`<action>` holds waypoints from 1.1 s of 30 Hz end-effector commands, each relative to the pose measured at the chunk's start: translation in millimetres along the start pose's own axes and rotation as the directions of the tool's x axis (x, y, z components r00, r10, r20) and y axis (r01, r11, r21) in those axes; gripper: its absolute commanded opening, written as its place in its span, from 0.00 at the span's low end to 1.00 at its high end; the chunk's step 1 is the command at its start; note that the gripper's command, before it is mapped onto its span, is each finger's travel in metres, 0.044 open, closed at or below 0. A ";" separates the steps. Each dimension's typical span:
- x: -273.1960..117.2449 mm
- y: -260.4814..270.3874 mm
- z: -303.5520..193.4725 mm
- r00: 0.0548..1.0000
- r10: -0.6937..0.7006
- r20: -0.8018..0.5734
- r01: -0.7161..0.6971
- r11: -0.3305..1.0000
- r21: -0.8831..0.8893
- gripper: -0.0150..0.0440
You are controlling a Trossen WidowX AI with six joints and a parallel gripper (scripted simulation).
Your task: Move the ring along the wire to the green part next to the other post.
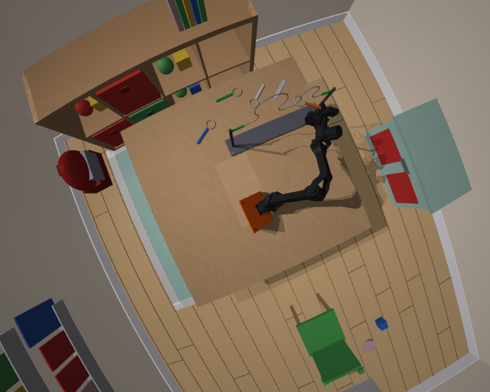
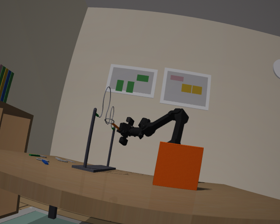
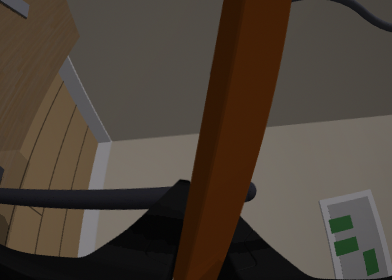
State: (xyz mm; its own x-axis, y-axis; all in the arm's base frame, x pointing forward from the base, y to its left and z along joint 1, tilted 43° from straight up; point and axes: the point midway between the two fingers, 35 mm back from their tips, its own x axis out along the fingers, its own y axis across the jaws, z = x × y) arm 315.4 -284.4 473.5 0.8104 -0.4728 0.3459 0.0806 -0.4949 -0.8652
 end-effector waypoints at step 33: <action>-44.4 121.0 51.7 0.908 0.415 0.065 -0.340 0.636 0.692 0.00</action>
State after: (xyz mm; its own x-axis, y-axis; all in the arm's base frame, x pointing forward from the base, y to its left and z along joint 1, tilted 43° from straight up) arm 319.0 -292.0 342.3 0.8051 -0.5918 -0.0408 0.1643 0.2887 -0.9432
